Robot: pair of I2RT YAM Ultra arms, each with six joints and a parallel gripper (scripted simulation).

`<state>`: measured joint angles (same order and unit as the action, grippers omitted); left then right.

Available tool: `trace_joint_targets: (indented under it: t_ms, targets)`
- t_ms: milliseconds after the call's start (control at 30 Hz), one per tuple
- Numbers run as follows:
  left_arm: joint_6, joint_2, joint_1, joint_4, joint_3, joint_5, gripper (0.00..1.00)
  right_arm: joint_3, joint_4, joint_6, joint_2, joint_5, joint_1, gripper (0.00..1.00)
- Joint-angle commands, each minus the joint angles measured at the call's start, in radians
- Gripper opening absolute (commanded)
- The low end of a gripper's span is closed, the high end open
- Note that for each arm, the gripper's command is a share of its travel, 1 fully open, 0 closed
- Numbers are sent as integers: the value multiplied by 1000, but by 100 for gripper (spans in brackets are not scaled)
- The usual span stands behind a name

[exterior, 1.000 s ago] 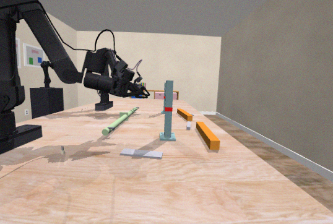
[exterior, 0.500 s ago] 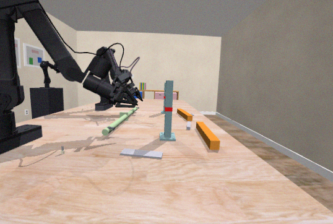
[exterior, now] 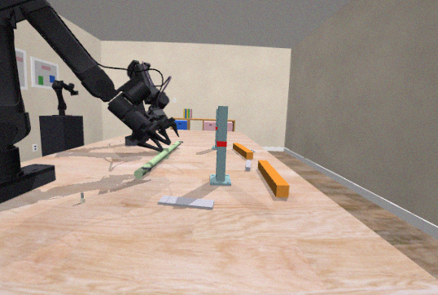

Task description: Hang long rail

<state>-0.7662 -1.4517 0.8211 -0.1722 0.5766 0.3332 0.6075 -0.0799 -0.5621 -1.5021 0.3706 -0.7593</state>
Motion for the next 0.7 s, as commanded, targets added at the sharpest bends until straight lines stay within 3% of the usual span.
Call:
trace_joint_targets:
  t_ms: [0,200,300,400,667]
  targets:
    - [-89,-4,-13,-110,26,22,48,50,197,-110,28,-25,-29,48]
    - [-122,-13,9,-155,41,21,48,97,359,-191,31,-37,-60,48]
    - [-111,-16,14,-143,45,21,48,104,395,-176,-10,37,-89,48]
    - [-110,-11,14,-143,46,21,48,100,459,-221,-32,20,-116,48]
    - [-110,-9,13,-144,46,21,48,128,465,-202,-44,25,-139,48]
